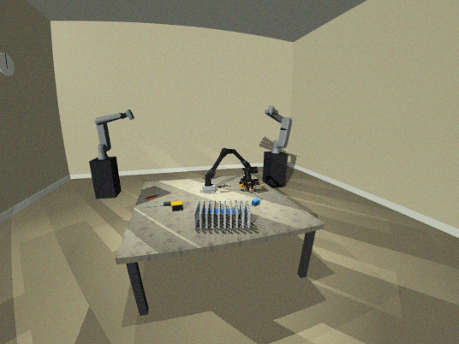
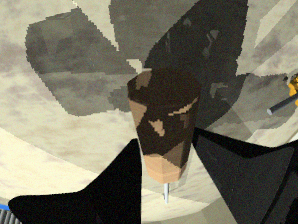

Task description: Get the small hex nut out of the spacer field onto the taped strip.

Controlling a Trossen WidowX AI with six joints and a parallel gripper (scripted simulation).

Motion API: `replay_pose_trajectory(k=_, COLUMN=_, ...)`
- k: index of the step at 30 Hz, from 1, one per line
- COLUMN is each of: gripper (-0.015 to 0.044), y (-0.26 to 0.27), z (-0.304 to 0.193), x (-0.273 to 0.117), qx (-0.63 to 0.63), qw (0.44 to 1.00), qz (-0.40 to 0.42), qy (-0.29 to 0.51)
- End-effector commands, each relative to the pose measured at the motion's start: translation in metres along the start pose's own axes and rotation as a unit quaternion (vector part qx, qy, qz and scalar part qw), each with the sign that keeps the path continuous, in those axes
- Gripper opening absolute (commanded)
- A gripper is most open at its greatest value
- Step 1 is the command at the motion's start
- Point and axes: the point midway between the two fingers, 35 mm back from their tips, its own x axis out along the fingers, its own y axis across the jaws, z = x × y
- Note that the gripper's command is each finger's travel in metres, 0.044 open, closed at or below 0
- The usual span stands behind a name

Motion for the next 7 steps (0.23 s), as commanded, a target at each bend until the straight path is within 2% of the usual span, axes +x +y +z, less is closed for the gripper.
replay_pose_trajectory(k=1, gripper=0.0289, y=-0.0004, z=-0.0003, x=-0.0005, qx=0.000, qw=1.000, qz=0.000, qy=0.000)
replay_pose_trajectory(k=7, gripper=0.0440, y=-0.0004, z=-0.0003, x=-0.0005, qx=0.000, qw=1.000, qz=0.000, qy=0.000)
